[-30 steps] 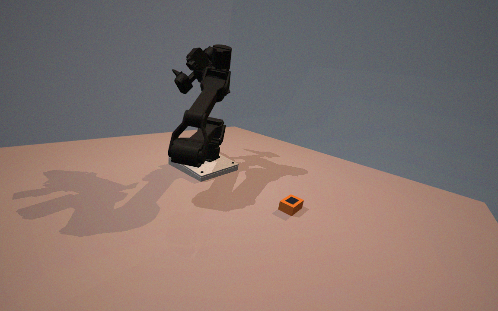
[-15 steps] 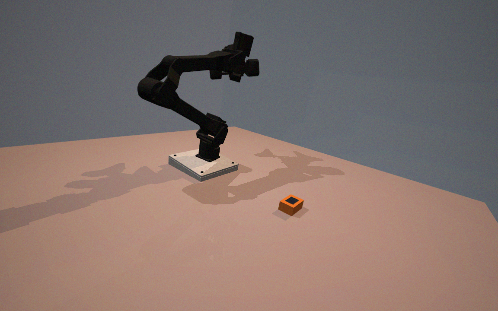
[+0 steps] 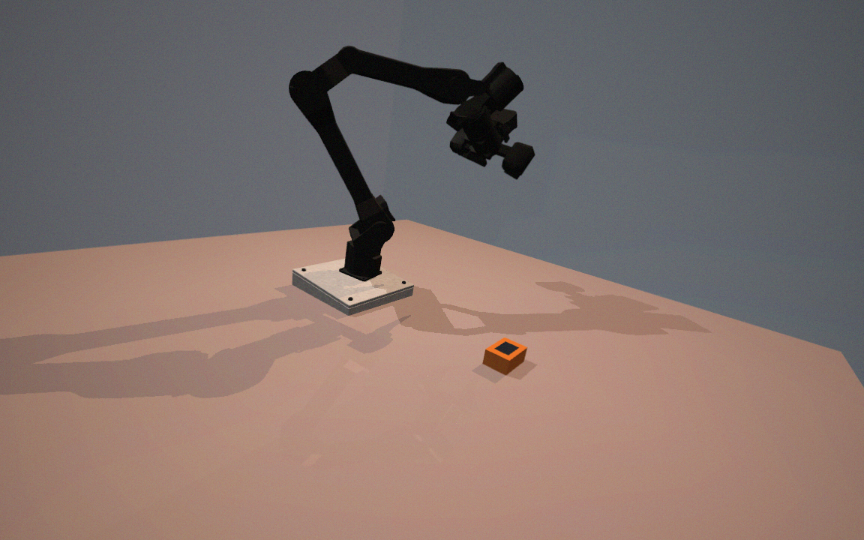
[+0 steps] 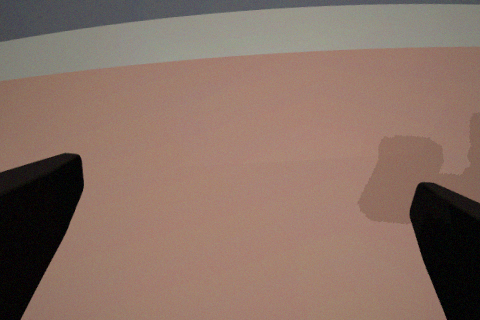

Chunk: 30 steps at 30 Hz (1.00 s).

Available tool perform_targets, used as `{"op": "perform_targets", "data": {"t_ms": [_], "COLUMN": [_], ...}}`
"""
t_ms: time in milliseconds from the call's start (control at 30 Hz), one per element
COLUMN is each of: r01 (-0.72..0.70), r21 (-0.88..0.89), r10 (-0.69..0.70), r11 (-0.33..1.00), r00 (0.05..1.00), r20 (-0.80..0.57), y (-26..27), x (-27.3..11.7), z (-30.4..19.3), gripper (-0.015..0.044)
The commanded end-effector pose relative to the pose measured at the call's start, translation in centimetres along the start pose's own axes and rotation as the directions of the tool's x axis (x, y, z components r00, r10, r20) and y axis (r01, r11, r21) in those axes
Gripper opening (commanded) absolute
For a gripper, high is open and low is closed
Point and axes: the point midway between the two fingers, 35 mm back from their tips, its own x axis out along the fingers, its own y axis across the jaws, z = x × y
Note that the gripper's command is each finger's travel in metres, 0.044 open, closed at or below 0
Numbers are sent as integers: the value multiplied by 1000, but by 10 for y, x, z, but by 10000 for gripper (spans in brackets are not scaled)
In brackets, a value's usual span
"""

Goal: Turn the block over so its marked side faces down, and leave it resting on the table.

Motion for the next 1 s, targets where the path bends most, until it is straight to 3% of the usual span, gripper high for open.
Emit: {"op": "perform_targets", "data": {"t_ms": [0, 233, 400, 567, 800, 967], "r01": [177, 507, 664, 738, 856, 862], "r21": [161, 407, 492, 520, 509, 503], "r10": [-157, -349, -387, -364, -198, -176], "r11": [971, 760, 564, 431, 90, 59], "r00": [980, 846, 738, 669, 516, 505], "r20": [-125, -402, -553, -648, -833, -845], "y": [-60, -169, -215, -239, -277, -271], "x": [-1, -33, -66, -91, -170, -173], "z": [-14, -68, -113, -143, -230, -237], "gripper": [440, 440, 440, 440, 440, 440]}}
